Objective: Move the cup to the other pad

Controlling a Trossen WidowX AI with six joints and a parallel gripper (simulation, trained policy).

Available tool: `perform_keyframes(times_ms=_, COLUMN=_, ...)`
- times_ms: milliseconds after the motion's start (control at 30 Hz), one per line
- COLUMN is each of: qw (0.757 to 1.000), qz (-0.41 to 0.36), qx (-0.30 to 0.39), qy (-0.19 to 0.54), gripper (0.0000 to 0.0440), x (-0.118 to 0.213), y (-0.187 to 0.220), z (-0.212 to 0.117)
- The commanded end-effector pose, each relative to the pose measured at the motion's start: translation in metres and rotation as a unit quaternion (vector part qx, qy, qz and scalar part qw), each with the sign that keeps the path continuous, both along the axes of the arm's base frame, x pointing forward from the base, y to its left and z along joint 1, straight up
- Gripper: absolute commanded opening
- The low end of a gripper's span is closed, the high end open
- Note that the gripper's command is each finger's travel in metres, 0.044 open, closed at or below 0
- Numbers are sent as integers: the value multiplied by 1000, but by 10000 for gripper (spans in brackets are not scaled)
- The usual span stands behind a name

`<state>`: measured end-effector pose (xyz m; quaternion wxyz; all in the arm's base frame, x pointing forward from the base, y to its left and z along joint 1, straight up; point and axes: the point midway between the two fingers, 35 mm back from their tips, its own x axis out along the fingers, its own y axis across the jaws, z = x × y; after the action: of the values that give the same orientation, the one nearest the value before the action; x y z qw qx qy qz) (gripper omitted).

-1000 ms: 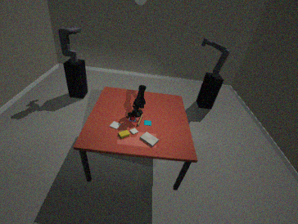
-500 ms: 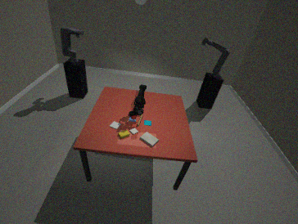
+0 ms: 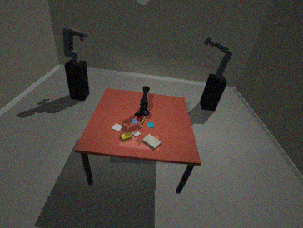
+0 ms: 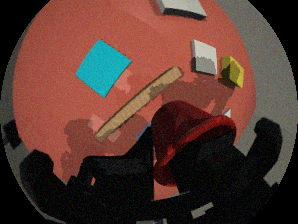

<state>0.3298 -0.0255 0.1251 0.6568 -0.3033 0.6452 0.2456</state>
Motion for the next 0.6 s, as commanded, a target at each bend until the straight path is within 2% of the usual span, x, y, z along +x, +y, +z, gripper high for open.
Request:
perform_keyframes(times_ms=0, qw=1000, qz=11, qx=3, qy=-11, gripper=0, x=5, y=15, z=5)
perform_keyframes(times_ms=567, qw=997, qz=60, qx=11, qy=-43, gripper=0, x=16, y=80, z=6)
